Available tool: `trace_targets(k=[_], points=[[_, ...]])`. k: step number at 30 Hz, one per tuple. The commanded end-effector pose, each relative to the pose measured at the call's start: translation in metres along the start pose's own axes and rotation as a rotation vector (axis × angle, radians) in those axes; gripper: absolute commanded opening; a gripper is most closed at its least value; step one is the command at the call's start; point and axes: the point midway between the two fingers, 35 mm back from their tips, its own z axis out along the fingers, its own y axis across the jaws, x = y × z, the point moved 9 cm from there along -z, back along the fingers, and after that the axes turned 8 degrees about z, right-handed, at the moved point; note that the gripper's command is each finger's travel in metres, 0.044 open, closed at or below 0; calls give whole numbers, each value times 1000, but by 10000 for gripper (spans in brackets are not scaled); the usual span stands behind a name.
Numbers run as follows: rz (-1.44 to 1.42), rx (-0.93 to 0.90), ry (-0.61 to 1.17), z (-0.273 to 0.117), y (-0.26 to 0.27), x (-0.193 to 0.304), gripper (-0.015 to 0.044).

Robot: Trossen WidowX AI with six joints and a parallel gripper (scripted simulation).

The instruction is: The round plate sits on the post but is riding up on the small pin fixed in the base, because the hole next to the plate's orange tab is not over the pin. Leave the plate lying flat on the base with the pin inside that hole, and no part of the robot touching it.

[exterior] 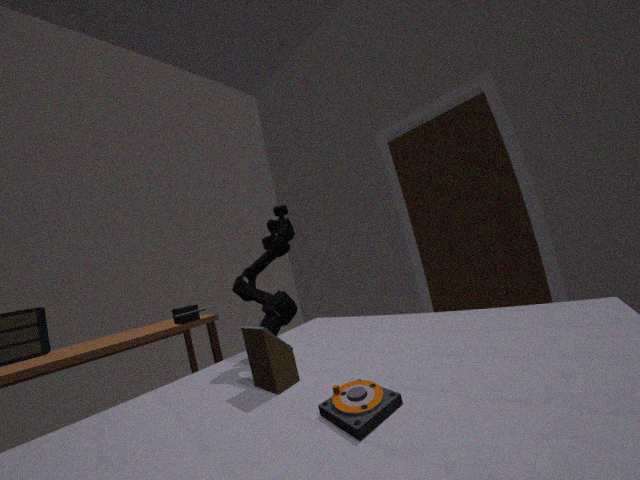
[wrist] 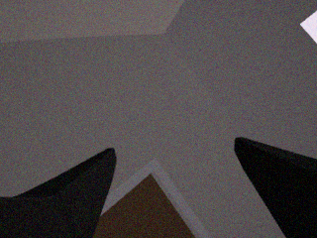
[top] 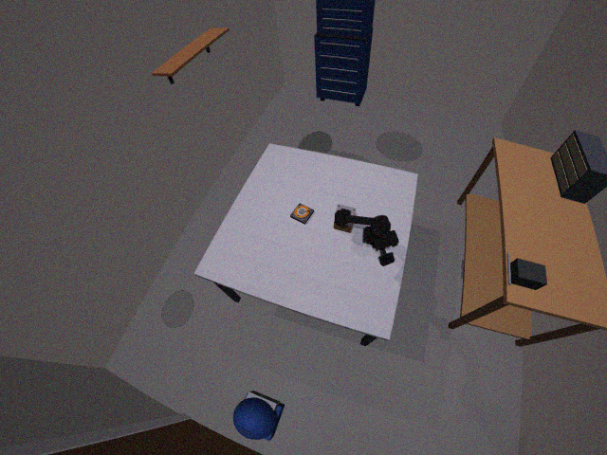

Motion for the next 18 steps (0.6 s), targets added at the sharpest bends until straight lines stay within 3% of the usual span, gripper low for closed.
trace_targets(k=[1,4,10,15,18], points=[[-7,5,17,0,-1,6,374],[-82,68,201,-5,-21,65,295],[-181,118,415,-17,-50,125,137],[-309,174,729,-50,-97,200,6],[-351,195,851,-67,-116,225,0]])
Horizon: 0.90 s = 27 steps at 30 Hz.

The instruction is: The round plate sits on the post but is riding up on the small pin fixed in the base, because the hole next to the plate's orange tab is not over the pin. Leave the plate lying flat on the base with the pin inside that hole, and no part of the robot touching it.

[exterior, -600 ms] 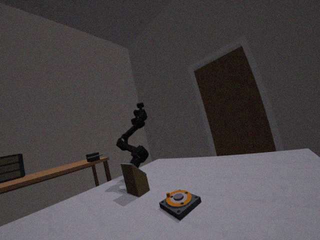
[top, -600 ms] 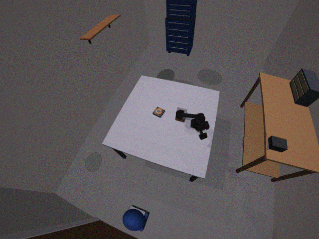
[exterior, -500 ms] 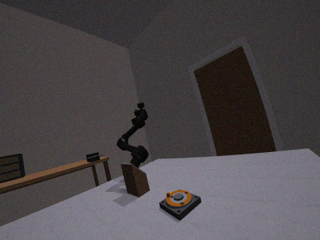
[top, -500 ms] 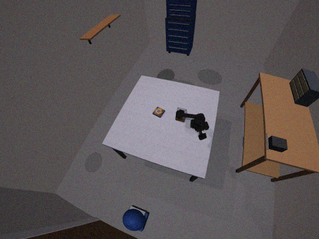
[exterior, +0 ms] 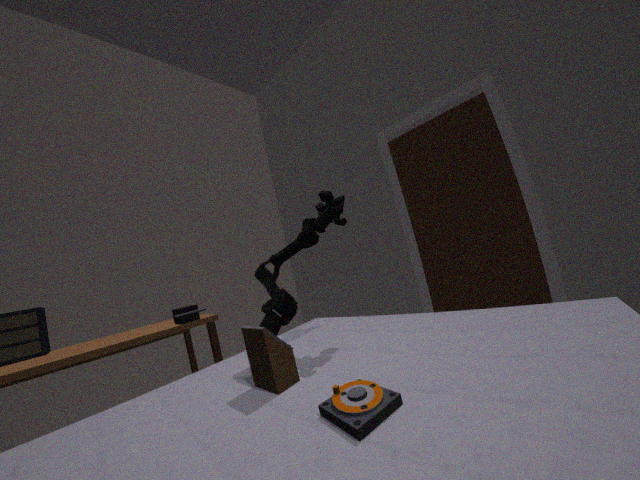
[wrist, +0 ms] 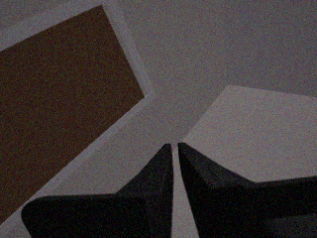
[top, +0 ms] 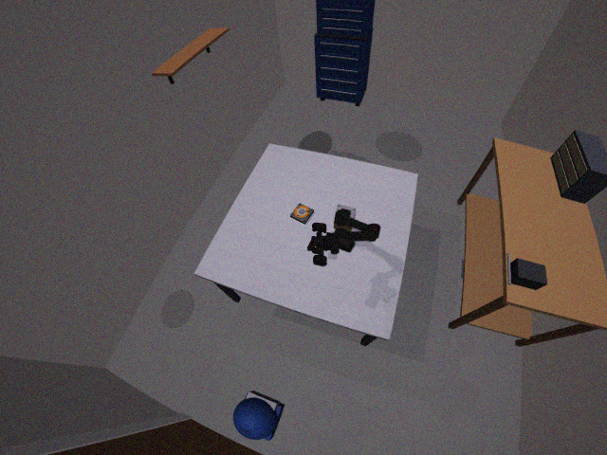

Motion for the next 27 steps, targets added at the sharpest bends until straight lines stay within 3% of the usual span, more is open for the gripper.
trace_targets(k=[1,8,16,22,24,27], points=[[-74,25,187,11,-17,51,0],[-172,74,545,12,-57,146,0],[-226,145,994,-26,-118,250,0],[-186,186,1405,-90,-168,323,0],[-173,191,1461,-101,-174,331,0],[-90,209,1693,-149,-200,362,0]])
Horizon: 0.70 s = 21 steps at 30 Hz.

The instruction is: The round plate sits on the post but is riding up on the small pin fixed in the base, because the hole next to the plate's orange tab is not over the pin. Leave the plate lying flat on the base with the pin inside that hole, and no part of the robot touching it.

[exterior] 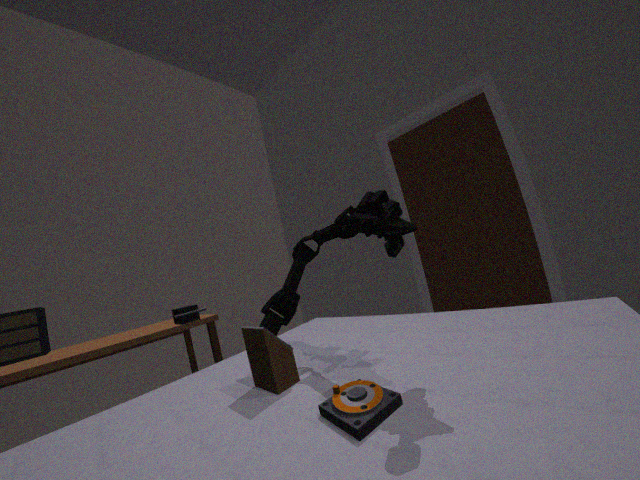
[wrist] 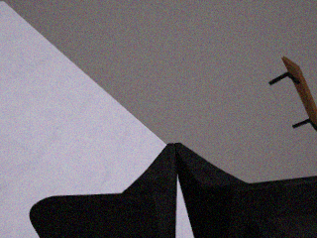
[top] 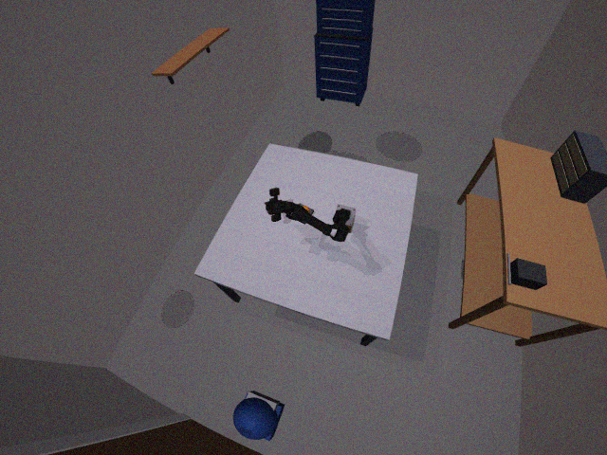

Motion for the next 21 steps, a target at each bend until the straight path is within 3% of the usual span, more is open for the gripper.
trace_targets(k=[1,5,11,21], points=[[42,-45,229,30,-19,50,0],[95,-96,404,46,-32,91,0],[315,-271,808,61,-52,200,0],[688,-500,1132,39,-51,298,0]])
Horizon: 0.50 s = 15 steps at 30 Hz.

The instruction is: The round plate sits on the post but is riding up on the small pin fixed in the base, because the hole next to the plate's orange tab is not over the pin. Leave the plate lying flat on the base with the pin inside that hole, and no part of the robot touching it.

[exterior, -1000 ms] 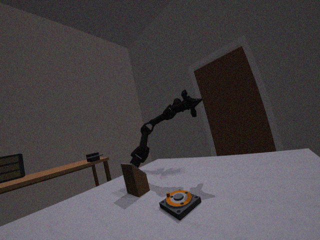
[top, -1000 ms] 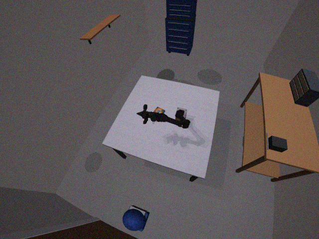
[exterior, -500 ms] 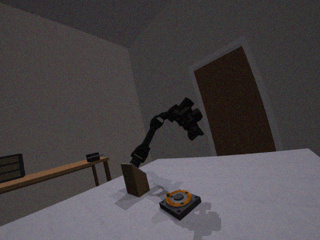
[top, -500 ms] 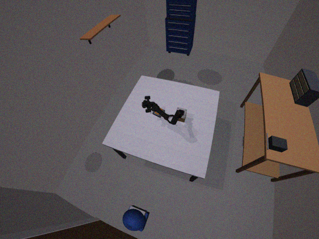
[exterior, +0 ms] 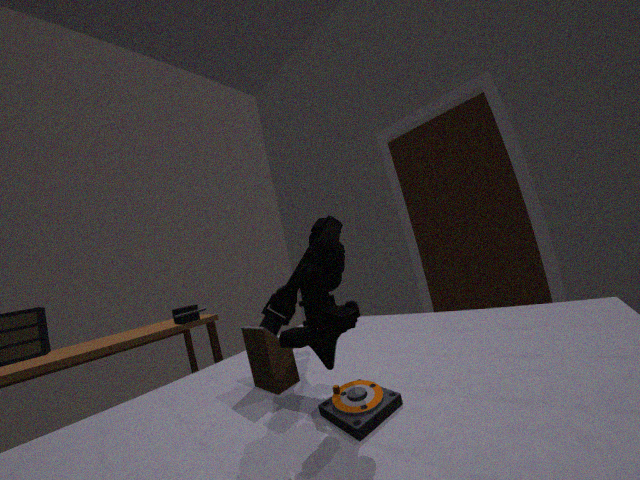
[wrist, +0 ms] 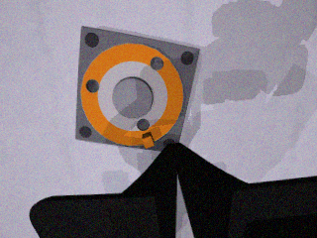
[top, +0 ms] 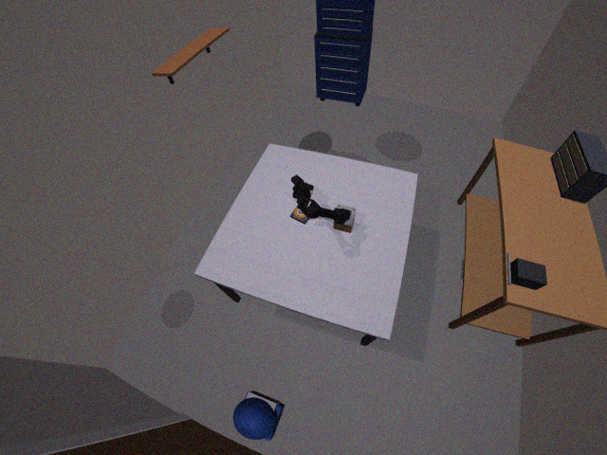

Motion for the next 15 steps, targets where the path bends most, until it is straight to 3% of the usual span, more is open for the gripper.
trace_targets(k=[1,15], points=[[57,-78,56,10,-9,12,0],[57,-81,57,59,-7,13,0]])
